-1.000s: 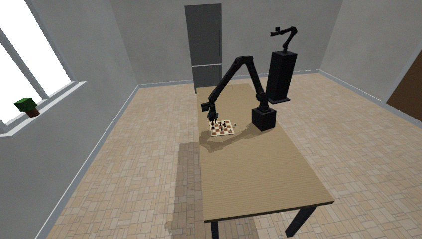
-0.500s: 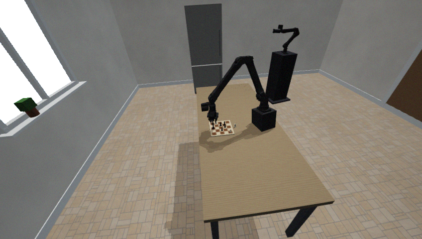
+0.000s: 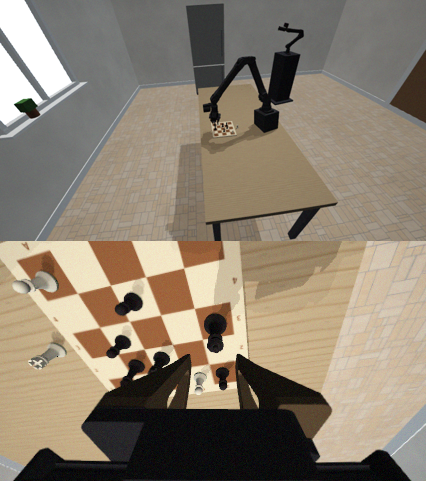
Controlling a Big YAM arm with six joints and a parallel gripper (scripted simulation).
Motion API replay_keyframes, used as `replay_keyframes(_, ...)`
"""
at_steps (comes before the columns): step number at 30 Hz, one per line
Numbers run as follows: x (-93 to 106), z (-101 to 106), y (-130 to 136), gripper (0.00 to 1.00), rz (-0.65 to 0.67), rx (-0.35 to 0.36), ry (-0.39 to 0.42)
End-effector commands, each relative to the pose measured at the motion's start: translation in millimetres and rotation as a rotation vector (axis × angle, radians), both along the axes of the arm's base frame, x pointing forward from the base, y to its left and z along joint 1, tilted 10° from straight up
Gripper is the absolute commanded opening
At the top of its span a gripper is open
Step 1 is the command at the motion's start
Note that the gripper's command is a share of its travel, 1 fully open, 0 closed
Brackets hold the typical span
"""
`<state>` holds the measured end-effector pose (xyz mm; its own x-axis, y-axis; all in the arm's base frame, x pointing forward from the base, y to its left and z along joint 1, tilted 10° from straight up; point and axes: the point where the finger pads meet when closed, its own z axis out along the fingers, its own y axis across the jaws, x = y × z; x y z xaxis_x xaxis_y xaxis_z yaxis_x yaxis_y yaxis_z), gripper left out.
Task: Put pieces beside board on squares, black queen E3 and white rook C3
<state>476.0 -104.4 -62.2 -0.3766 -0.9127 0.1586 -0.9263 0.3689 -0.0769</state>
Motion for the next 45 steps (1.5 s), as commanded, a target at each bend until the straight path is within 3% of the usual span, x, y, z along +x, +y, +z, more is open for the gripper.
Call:
replay_keyframes(1, 29.4, 26.9, -6.5, 0.4, 0.011, -0.01, -0.074)
replay_keyframes(45, 25.6, 17.7, -6.1, 0.4, 0.011, -0.005, -0.047)
